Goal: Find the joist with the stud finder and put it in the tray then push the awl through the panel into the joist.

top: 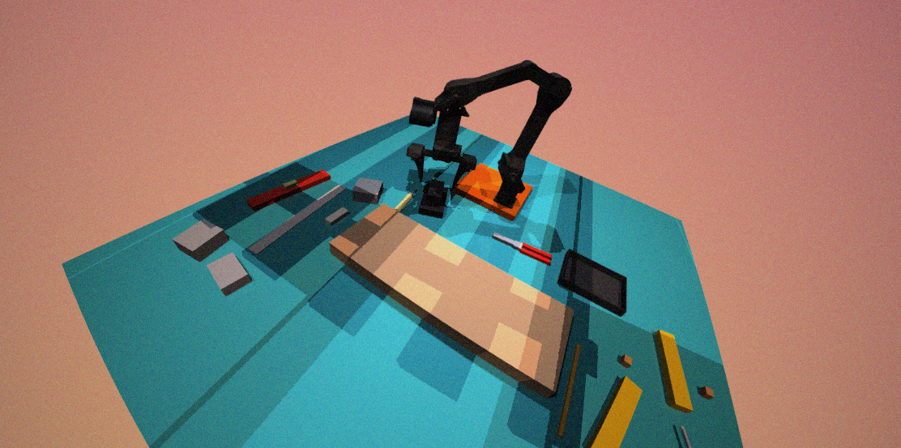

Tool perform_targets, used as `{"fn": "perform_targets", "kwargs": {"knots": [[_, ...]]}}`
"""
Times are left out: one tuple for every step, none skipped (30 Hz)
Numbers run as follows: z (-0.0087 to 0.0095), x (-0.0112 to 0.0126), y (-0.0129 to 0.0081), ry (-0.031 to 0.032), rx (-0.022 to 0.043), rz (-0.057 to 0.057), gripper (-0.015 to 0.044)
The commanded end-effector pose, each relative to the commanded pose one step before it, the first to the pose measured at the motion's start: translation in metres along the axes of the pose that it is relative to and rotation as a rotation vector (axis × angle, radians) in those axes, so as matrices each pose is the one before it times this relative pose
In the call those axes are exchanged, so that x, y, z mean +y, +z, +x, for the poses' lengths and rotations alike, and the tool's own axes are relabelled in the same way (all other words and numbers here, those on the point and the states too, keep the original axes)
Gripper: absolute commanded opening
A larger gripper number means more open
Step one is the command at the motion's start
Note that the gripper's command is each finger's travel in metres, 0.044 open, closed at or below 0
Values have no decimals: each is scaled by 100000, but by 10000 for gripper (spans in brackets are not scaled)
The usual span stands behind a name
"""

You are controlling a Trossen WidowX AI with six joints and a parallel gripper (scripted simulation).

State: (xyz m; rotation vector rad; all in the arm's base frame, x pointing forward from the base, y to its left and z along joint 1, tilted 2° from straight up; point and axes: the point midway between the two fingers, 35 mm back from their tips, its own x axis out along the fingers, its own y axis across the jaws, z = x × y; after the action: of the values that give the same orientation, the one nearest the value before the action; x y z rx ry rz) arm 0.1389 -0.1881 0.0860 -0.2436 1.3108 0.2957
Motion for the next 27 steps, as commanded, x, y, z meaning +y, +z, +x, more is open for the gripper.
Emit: {"fn": "perform_targets", "kwargs": {"knots": [[432, -80, -58, 72, -496, 706, 440], [159, -14, -43, -1, 0, 0, 440], [159, -12, -43, -1, 0, 0, 440], [159, -11, -44, 0, 0, 0, 440], [159, -10, -44, 0, 0, 0, 440], [158, -9, -44, 0, 0, 0, 440], [158, -7, -44, 0, 0, 0, 440], [158, -6, -44, 0, 0, 0, 440], [158, -5, -44, 0, 0, 0, 440], [158, -4, -44, 0, 0, 0, 440], [157, -2, -44, 0, 0, 0, 440], [157, -1, -44, 0, 0, 0, 440], [157, 0, -44, 1, 1, 0, 440], [156, 1, -45, 1, 1, 0, 440], [156, 2, -45, 1, 1, 0, 440], [156, 4, -45, 1, 1, 0, 440], [155, 5, -45, 1, 1, 0, 440], [155, 6, -45, 1, 1, 0, 440], [155, 7, -45, 1, 1, 0, 440], [155, 8, -45, 1, 1, 0, 440], [154, 10, -45, 1, 1, 0, 440], [154, 11, -45, 2, 1, 0, 440], [153, 12, -45, 2, 1, 0, 440], [153, 13, -45, 2, 1, 0, 440], [153, 14, -45, 2, 1, 0, 440], [152, 16, -45, 2, 1, 1, 440], [152, 17, -45, 2, 1, 1, 440]]}}
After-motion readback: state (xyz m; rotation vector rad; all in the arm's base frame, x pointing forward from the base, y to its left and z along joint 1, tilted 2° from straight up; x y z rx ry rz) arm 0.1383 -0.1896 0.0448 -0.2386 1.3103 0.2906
